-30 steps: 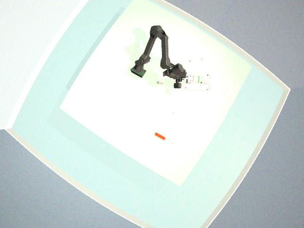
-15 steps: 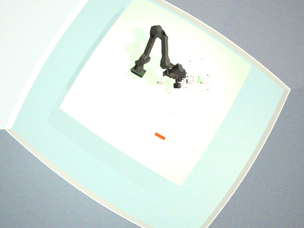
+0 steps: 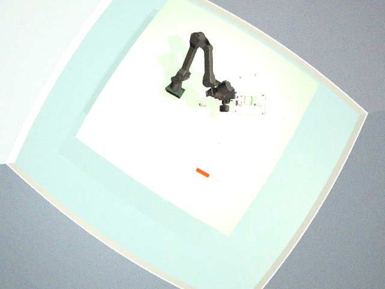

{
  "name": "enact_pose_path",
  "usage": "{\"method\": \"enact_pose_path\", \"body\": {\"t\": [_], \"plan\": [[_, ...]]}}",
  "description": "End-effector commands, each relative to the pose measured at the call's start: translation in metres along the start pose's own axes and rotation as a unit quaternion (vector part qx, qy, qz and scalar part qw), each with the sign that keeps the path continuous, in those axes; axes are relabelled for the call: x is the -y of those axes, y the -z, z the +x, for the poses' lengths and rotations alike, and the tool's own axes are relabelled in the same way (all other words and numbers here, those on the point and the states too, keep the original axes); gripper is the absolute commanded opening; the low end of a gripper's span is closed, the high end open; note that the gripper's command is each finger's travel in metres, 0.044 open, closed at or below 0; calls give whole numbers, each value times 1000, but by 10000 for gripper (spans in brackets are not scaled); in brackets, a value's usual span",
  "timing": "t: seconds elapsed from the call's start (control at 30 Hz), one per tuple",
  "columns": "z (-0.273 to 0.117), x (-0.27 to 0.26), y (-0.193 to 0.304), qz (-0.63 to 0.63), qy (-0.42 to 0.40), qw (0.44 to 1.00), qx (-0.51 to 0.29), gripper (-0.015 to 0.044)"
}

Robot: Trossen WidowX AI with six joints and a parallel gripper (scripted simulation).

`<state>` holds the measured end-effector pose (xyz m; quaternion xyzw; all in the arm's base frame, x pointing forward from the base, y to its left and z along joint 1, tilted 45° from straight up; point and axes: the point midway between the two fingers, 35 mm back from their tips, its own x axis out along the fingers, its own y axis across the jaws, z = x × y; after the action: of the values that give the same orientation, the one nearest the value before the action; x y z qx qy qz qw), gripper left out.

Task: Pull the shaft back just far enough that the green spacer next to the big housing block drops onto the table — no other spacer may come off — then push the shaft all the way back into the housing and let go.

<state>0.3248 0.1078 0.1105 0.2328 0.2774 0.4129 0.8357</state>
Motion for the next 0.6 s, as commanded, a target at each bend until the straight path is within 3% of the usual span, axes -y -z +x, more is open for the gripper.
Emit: {"method": "enact_pose_path", "body": {"t": [0.0,0.57], "plan": [[-1,-1,1,-3,0,1000,0,0],[-2,-1,2,-3,0,1000,0,0]]}}
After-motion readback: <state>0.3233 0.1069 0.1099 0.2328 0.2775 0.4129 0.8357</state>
